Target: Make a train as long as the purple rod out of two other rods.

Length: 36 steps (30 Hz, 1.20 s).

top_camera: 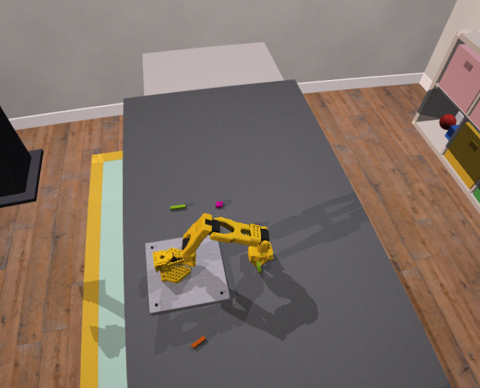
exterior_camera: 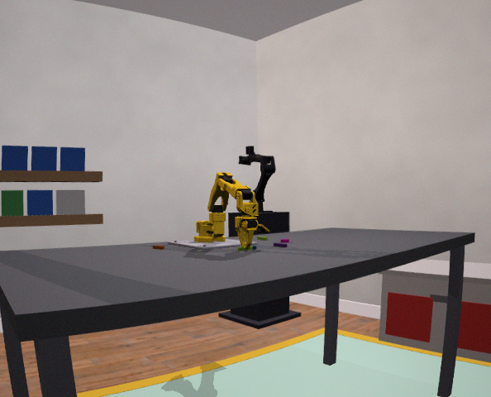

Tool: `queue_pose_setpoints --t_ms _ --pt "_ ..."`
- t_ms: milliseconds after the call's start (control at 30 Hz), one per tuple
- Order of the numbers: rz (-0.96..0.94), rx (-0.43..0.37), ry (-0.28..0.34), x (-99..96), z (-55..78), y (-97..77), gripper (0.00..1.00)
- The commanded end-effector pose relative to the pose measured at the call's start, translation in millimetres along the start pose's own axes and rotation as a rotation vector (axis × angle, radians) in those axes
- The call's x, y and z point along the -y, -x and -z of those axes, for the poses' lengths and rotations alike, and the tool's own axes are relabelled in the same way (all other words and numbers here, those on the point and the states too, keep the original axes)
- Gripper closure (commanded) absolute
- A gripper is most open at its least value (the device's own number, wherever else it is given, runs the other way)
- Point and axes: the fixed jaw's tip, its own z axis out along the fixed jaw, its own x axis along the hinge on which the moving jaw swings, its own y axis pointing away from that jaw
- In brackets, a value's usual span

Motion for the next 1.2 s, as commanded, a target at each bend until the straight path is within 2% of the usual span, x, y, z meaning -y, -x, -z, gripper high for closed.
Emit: queue_pose_setpoints --t_ms 0,1167 --pt "-0.001 0.003 0.007 -2.3 -1.6 2.7 1.00" --pt "0.006 0.001 -0.001 -0.1 0.4 5.3 1.00"
